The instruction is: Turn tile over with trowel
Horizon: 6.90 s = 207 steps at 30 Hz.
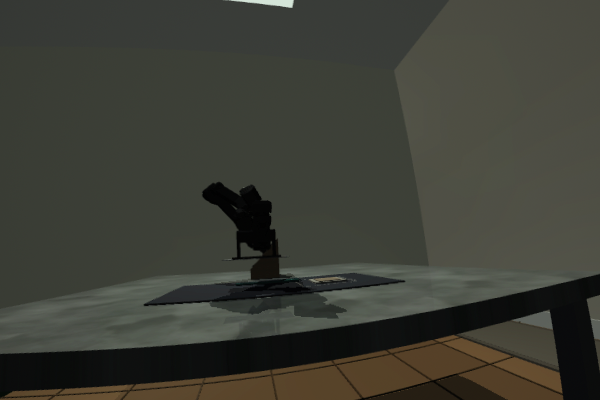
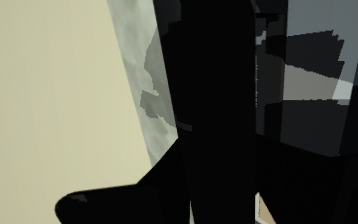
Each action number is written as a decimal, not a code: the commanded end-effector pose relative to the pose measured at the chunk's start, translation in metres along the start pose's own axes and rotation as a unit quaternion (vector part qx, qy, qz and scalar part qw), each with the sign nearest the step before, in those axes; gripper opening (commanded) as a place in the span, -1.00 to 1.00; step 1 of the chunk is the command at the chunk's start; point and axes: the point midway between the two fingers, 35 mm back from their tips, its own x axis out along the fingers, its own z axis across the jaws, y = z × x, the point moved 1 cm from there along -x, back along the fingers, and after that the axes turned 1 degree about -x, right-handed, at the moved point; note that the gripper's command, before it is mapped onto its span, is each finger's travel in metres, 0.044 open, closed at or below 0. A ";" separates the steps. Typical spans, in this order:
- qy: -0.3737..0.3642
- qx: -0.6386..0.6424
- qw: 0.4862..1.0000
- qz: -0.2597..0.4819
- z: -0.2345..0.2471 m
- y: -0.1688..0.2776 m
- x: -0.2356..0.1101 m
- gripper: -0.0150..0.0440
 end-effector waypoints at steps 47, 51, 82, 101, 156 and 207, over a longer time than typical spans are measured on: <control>0.076 -0.184 0.977 0.081 0.002 -0.033 0.041 -0.49; 0.090 -0.226 0.964 0.108 0.000 -0.043 0.048 -0.49; 0.110 -0.441 0.818 0.353 -0.039 -0.151 0.048 -0.49; 0.017 -0.497 0.710 0.499 -0.068 -0.212 -0.002 -0.49; -0.015 -0.491 0.673 0.553 -0.102 -0.223 0.008 0.53; -0.012 -0.486 0.668 0.563 -0.073 -0.178 -0.091 0.53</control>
